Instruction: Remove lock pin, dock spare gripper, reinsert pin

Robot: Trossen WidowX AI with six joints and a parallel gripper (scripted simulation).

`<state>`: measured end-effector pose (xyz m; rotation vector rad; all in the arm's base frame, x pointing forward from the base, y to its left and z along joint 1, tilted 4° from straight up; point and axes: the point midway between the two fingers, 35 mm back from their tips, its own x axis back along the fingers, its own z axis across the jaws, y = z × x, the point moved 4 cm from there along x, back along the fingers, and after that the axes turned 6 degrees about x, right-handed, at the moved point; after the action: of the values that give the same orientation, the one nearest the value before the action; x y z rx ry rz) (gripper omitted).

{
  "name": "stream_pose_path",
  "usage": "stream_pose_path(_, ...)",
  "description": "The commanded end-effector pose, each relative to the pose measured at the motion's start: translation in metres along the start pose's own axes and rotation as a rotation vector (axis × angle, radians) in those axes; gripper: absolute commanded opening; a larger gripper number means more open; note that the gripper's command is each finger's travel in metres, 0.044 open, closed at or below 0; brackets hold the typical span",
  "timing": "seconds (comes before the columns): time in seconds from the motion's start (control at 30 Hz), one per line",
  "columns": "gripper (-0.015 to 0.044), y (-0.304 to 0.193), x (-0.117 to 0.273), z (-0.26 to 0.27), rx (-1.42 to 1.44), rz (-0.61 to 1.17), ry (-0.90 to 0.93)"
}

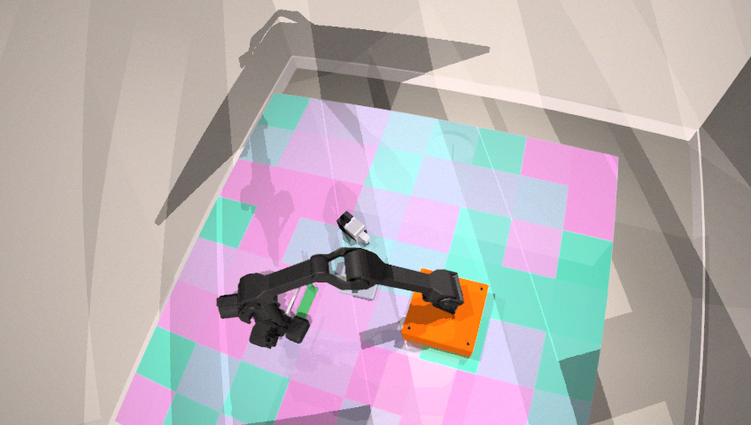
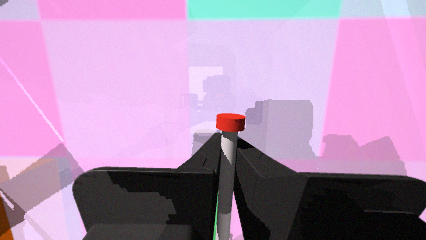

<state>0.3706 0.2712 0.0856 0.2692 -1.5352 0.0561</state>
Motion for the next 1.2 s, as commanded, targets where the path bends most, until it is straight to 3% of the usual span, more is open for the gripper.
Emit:
stream_pose_path(0.0,0.0,-0.001,-0.008,-0.002,-0.007,0.001,0.0)
stream_pose_path(1.17,0.0,-0.011,-0.057,-0.003,-0.002,-0.009,-0.021)
